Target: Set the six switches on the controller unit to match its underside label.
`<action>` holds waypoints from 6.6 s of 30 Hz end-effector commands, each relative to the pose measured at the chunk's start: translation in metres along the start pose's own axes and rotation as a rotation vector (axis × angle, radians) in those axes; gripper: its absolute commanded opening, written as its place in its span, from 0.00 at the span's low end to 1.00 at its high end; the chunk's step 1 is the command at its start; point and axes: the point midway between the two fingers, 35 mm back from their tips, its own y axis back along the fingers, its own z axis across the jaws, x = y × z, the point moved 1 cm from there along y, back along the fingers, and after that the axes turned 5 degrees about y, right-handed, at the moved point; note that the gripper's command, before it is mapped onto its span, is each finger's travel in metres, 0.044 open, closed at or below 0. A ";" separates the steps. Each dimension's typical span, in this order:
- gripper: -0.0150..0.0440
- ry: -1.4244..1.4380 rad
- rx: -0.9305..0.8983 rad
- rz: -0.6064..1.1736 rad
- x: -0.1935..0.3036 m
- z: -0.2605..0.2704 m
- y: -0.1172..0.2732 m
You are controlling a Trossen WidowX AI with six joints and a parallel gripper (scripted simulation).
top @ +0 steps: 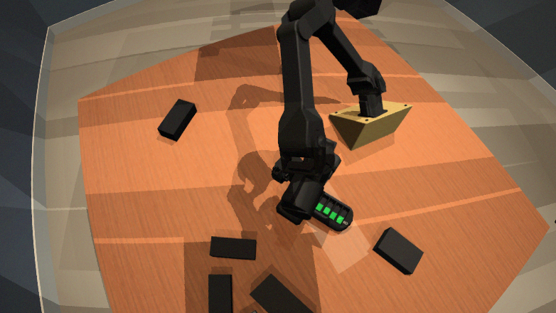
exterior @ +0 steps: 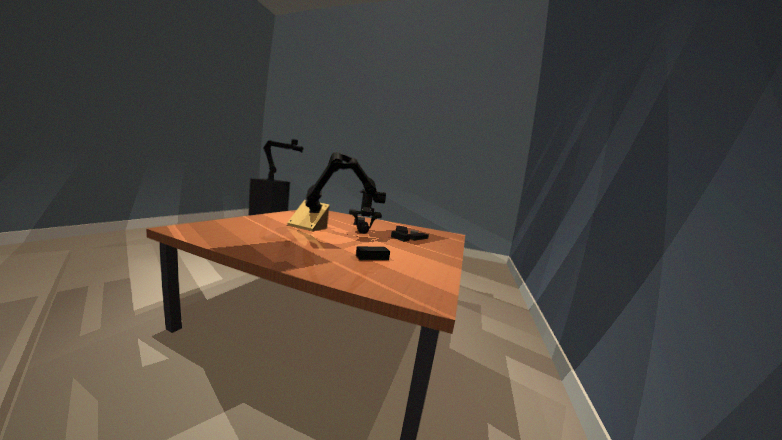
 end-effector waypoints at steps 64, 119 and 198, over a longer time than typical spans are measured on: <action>0.25 -0.019 -0.024 0.000 -0.001 0.007 0.002; 0.78 -0.013 0.017 0.015 0.014 0.014 0.051; 0.25 -0.009 0.265 0.032 0.099 0.059 -0.023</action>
